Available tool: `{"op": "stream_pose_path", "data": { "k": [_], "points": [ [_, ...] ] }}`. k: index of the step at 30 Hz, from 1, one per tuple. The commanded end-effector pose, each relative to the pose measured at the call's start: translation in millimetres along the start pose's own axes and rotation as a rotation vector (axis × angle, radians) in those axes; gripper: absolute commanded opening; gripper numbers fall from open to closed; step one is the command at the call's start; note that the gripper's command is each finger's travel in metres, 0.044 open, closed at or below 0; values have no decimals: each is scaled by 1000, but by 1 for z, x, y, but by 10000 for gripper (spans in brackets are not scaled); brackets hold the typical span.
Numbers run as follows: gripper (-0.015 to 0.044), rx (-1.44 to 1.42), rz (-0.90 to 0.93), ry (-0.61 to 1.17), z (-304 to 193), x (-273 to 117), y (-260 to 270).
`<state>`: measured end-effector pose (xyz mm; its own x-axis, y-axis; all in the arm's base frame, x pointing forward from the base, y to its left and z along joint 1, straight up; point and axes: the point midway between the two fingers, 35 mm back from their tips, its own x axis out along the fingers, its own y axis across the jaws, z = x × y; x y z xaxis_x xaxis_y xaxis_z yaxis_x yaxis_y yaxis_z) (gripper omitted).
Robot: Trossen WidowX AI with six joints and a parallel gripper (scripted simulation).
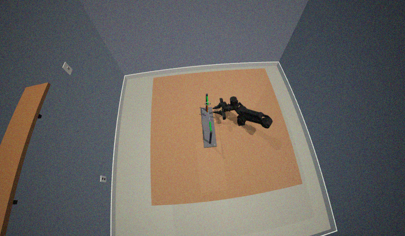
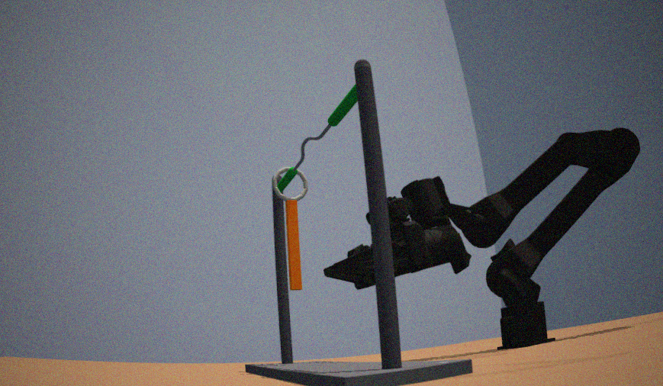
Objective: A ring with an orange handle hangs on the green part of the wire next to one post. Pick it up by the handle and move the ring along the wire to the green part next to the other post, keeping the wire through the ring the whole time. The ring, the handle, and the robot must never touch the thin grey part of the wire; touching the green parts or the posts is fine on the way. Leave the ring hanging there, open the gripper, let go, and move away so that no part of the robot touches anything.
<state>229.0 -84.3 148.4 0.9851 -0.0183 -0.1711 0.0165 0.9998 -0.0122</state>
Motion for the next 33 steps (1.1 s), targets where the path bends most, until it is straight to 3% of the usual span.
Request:
{"op": "stream_pose_path", "data": {
  "k": [1, 33],
  "points": [
    [160, 3, -7, -9, 7, 4, -1],
    [160, 2, -7, -11, 12, 46, -6]
  ]
}}
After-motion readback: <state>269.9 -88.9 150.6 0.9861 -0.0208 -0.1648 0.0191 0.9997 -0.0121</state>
